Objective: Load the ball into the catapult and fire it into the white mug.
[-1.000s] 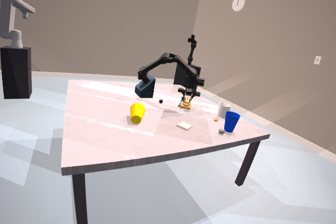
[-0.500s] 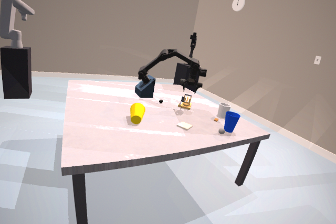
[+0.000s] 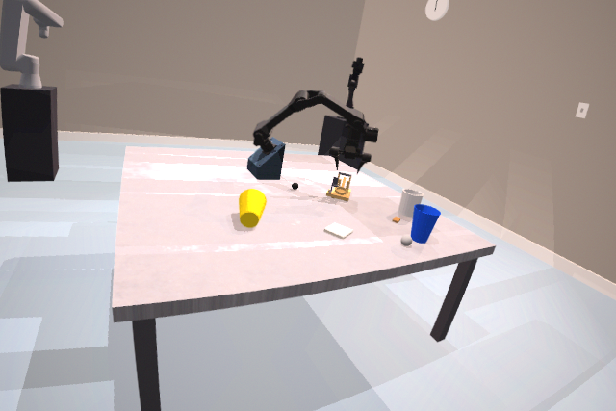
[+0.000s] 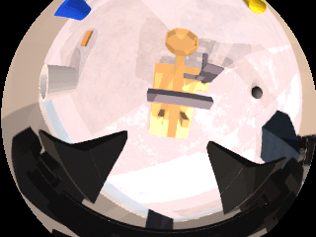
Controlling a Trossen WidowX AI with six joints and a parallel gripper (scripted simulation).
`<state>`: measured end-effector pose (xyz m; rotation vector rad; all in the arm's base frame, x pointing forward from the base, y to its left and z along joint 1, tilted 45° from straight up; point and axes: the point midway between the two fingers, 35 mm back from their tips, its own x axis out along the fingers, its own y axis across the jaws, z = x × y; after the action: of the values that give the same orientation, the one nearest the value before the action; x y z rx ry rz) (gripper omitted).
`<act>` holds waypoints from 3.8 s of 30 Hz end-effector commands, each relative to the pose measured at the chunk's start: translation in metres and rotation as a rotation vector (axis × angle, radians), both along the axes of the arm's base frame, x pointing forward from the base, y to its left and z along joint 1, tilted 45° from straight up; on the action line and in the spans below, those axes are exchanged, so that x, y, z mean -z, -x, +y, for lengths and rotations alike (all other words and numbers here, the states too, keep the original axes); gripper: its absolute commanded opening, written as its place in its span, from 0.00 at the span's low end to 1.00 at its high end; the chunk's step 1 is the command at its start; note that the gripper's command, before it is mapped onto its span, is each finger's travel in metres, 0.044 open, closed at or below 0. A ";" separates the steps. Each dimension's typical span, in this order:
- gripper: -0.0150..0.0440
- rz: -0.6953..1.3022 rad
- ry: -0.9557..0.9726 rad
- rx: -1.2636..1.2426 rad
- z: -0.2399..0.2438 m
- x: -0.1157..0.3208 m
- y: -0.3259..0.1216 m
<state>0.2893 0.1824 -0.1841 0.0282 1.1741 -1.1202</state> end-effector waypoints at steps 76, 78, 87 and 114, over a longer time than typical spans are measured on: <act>0.25 -0.163 0.026 0.189 -0.016 0.013 0.003; 0.25 -0.210 0.030 0.239 -0.016 0.014 0.003; 0.25 -0.421 0.048 0.464 -0.014 0.017 -0.003; 0.25 -0.575 0.060 0.626 -0.023 0.033 -0.020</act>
<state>0.3082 0.1612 -0.2146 0.6682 0.6159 -1.5661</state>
